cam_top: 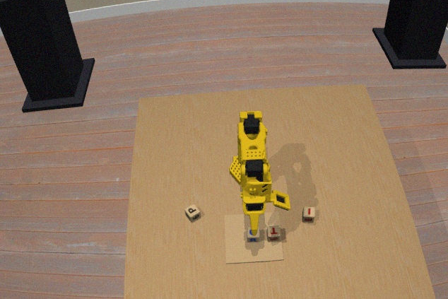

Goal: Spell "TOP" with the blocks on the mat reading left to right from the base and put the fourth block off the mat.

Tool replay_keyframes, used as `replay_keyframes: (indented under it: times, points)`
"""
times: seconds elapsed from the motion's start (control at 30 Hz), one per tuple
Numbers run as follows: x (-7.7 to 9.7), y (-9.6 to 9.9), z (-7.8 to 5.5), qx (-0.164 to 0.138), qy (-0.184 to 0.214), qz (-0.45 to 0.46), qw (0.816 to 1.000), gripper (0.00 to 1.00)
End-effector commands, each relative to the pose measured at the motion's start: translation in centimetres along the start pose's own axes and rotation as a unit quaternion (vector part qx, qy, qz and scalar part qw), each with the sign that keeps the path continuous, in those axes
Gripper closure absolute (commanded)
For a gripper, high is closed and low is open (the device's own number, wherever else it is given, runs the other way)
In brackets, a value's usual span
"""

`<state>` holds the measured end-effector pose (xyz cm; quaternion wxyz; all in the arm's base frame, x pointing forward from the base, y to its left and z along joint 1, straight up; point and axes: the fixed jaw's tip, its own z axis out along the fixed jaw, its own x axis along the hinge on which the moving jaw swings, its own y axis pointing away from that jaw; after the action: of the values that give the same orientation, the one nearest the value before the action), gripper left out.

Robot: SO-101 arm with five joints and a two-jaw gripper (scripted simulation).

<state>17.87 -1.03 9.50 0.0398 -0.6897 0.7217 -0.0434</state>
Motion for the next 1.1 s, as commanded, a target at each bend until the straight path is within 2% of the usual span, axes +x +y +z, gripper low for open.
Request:
replay_keyframes:
  times: [0.0, 0.03, 0.1, 0.3, 0.43, 0.83, 1.07]
  points:
    - [0.1, -1.1, -3.0, 0.099, 0.001, 0.0, 0.995, 0.65]
    - [0.1, -1.1, -3.5, 0.114, 0.001, 0.0, 0.993, 0.65]
    - [0.1, -1.1, -3.5, 0.114, 0.001, 0.0, 0.993, 0.65]
    - [0.1, -1.0, -6.1, 0.197, 0.002, 0.0, 0.98, 0.65]
    - [0.1, -0.9, -7.1, 0.229, 0.002, 0.0, 0.974, 0.65]
    - [0.2, -0.8, -7.3, 0.237, 0.004, 0.006, 0.971, 0.65]
    - [2.0, -0.7, -7.1, 0.237, 0.02, 0.056, 0.97, 0.65]
